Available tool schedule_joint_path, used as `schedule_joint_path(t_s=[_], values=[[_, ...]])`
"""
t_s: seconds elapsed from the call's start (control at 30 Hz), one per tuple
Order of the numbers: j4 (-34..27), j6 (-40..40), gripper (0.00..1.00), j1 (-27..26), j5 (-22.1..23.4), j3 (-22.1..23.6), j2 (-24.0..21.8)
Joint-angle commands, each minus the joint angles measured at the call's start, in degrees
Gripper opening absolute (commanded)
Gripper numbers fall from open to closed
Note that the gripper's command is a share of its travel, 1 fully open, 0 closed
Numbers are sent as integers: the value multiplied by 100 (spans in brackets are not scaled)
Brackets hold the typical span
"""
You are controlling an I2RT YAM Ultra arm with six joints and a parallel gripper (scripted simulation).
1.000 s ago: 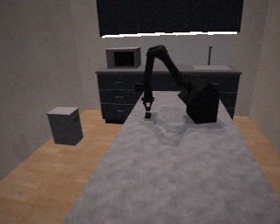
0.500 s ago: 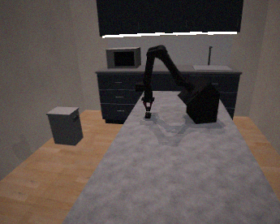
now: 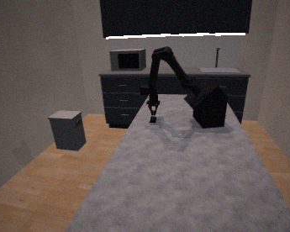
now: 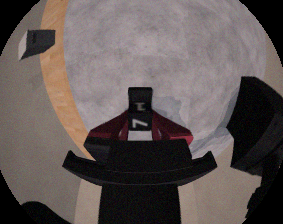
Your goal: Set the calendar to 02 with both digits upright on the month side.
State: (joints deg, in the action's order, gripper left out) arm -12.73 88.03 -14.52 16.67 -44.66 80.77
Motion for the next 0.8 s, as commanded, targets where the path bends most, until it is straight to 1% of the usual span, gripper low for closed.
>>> schedule_joint_path(t_s=[0.0, 0.77], values=[[8, -5, 27, -13, -28, -6, -27], [143, 24, 27, 23, -52, -6, 101]])
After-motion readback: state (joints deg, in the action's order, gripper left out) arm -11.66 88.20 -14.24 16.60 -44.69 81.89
